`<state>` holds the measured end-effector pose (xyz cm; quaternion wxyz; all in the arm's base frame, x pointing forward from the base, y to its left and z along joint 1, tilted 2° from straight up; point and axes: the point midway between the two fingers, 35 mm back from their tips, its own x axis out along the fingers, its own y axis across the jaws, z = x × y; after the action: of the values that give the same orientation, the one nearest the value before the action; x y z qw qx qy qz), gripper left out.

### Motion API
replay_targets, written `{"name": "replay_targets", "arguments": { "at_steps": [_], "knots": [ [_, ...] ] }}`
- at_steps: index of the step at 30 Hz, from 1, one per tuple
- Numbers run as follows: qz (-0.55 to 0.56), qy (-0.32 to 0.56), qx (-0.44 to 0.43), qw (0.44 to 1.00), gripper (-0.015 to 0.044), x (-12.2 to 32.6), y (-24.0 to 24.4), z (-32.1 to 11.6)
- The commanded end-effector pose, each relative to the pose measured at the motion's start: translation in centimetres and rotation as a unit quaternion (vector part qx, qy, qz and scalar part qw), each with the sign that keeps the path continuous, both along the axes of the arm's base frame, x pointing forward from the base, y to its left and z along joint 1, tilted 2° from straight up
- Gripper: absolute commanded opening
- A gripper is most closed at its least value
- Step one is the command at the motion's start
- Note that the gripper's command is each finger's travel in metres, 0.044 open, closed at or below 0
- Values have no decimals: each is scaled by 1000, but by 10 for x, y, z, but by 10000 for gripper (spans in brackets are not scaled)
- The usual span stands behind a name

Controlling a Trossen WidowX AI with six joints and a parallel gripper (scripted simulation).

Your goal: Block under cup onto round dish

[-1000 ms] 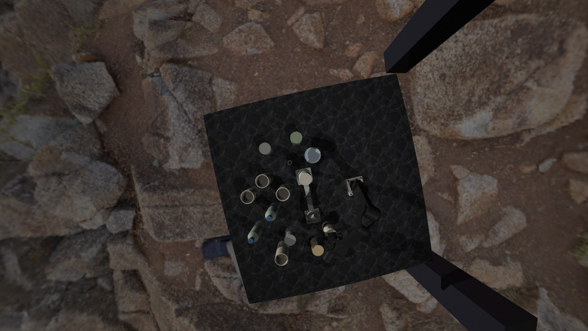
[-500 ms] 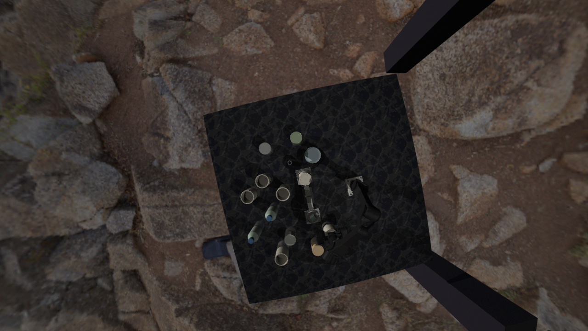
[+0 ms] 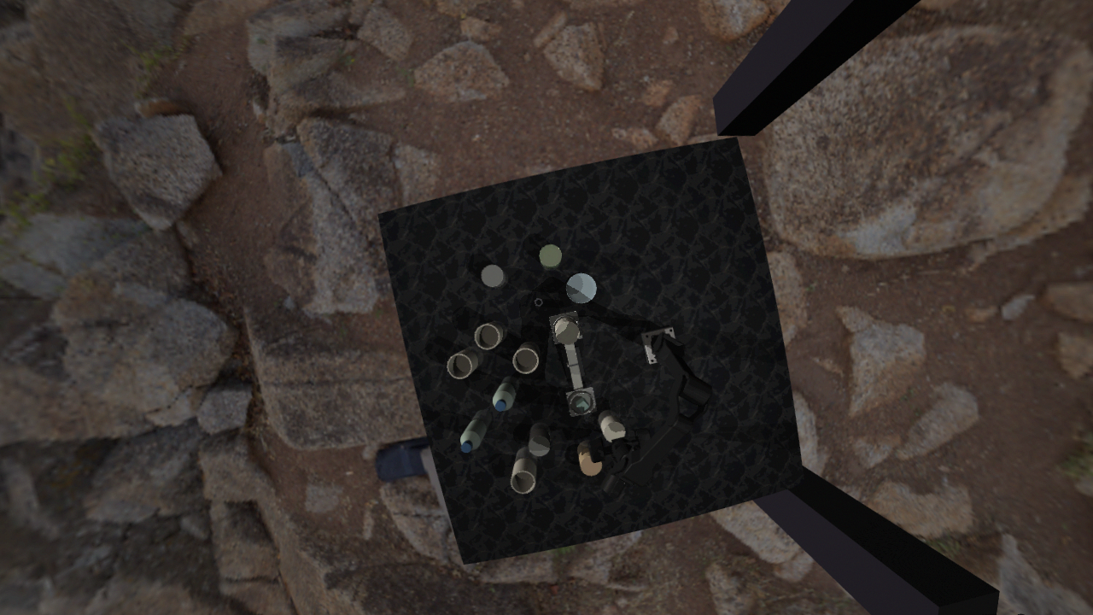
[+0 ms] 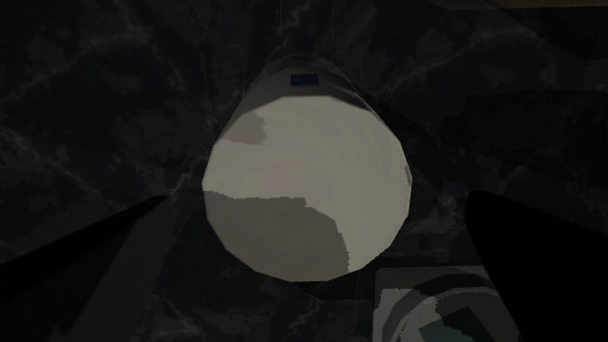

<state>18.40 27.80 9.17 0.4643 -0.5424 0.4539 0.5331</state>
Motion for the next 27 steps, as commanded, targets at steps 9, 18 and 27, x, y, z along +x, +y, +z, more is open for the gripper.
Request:
{"name": "replay_targets", "arguments": {
  "at_steps": [9, 18, 27],
  "knots": [
    [-92, 11, 25, 995, 260, 17, -10, 8],
    [-238, 12, 23, 971, 260, 28, -19, 9],
    [-386, 12, 20, 922, 260, 39, -29, 9]
  ]
}}
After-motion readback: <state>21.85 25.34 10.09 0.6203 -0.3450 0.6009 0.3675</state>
